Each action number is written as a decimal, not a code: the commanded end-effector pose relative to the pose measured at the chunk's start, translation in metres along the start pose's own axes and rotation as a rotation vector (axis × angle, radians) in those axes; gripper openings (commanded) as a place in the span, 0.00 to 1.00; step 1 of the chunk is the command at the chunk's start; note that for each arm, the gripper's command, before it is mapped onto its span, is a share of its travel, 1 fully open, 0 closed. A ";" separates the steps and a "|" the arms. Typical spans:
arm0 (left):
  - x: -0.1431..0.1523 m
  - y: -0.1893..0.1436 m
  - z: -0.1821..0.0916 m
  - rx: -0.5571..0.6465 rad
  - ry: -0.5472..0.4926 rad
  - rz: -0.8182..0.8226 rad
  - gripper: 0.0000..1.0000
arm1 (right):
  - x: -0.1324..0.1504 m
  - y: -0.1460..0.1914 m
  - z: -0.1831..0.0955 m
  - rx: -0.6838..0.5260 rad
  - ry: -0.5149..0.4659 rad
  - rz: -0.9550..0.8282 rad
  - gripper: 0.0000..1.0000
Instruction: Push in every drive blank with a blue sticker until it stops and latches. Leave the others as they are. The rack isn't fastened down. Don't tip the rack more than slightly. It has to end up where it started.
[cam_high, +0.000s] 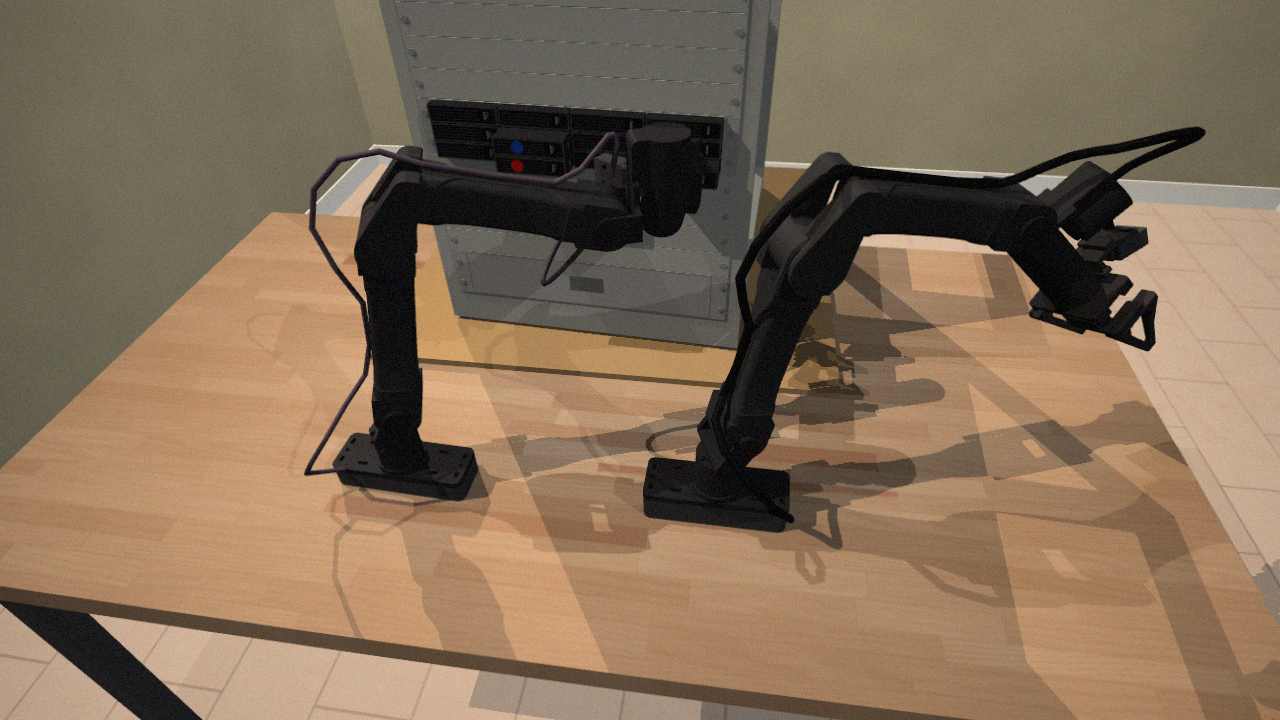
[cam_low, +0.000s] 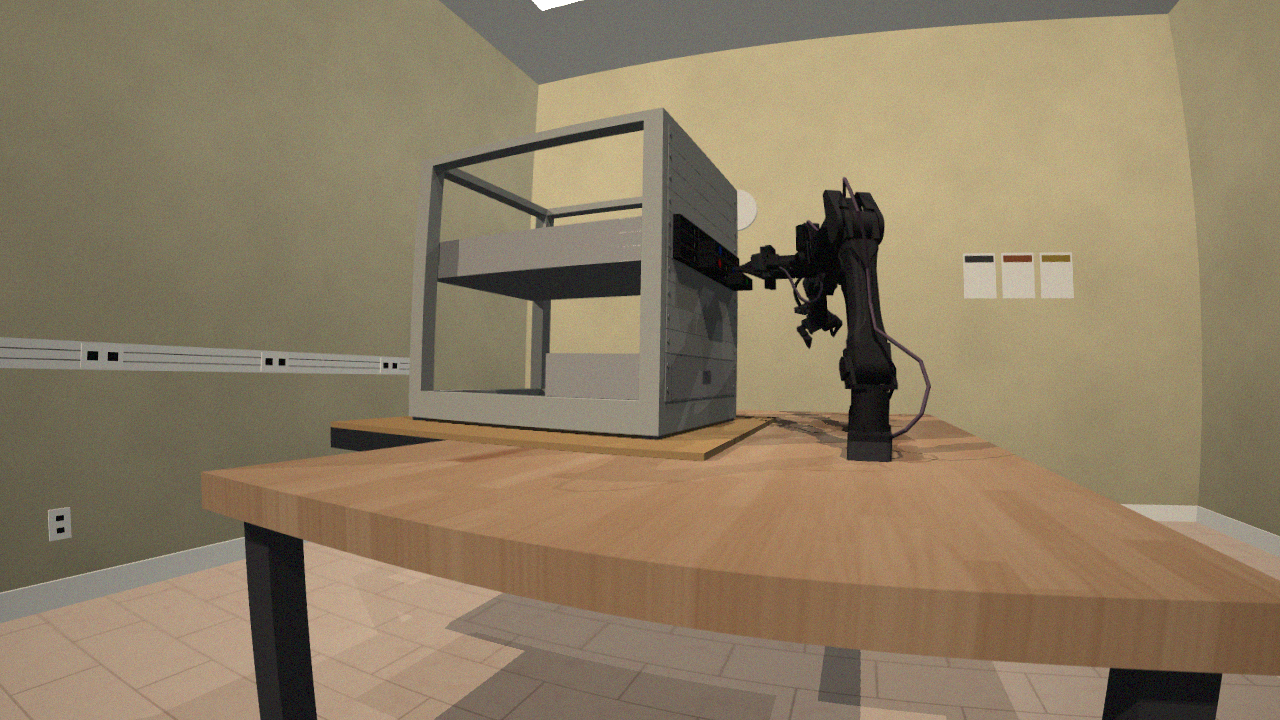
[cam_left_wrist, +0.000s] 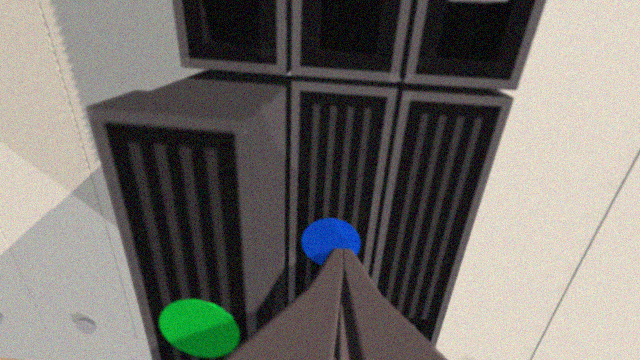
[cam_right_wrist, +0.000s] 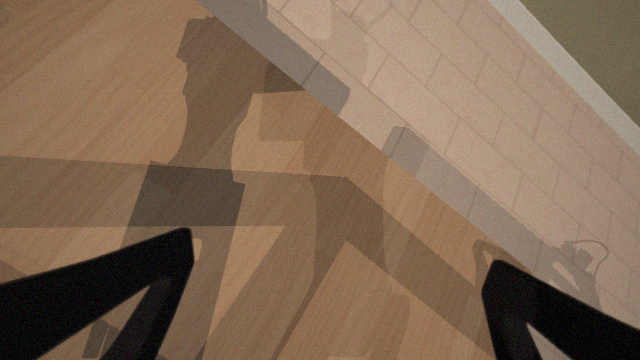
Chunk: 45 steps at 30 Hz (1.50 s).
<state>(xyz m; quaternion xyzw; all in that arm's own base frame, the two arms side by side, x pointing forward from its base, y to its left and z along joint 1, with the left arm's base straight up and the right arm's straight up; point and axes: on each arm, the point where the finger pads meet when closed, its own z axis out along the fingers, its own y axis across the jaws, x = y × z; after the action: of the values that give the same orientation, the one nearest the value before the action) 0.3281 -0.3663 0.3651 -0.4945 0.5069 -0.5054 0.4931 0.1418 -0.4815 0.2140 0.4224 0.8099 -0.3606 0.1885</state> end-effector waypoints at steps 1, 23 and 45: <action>-0.008 -0.021 0.005 0.016 -0.004 -0.021 0.00 | -0.007 -0.005 -0.006 0.010 -0.023 0.008 1.00; -0.009 -0.010 -0.107 0.006 -0.001 -0.012 0.00 | -0.007 -0.005 -0.006 0.010 -0.023 0.008 1.00; -0.014 -0.009 -0.103 0.005 -0.015 -0.004 0.00 | -0.007 -0.005 -0.006 0.010 -0.023 0.008 1.00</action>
<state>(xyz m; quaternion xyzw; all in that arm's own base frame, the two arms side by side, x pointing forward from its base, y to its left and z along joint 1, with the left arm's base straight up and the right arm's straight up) 0.2263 -0.3632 0.3634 -0.4908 0.5108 -0.5020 0.4962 0.1418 -0.4815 0.2140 0.4224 0.8099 -0.3606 0.1885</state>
